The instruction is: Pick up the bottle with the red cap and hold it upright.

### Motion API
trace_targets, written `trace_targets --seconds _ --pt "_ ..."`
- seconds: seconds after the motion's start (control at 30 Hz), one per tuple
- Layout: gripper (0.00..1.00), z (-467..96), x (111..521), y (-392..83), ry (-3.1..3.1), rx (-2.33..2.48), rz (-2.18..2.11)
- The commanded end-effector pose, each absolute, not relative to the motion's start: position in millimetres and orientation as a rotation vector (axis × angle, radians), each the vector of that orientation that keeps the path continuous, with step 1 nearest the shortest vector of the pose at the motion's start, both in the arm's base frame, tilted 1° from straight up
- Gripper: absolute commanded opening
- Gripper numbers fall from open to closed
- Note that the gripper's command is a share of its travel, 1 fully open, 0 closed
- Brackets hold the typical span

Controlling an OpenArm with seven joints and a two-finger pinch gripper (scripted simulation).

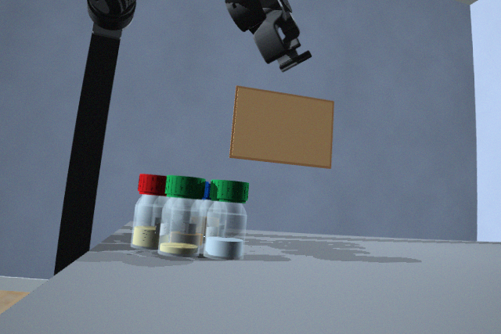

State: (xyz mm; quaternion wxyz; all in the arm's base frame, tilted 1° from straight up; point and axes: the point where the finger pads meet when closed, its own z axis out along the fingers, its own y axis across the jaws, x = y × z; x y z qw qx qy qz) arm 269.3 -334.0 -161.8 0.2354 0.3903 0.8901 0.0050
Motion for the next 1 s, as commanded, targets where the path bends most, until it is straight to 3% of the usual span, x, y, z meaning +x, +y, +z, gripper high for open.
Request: trace_targets --seconds 0.0,0.3,0.53,0.87,0.97 --pt "0.45 -163.1 266.1 -327.0 2.462 1.08 0.04" --pt "0.45 -185.2 233.2 -261.5 2.671 1.17 0.294" --pt "0.45 -185.2 233.2 -261.5 2.671 1.17 0.294" --pt "0.45 -191.5 183.3 -191.4 2.911 1.28 0.581" --pt "0.45 -191.5 183.3 -191.4 2.911 1.28 0.581"
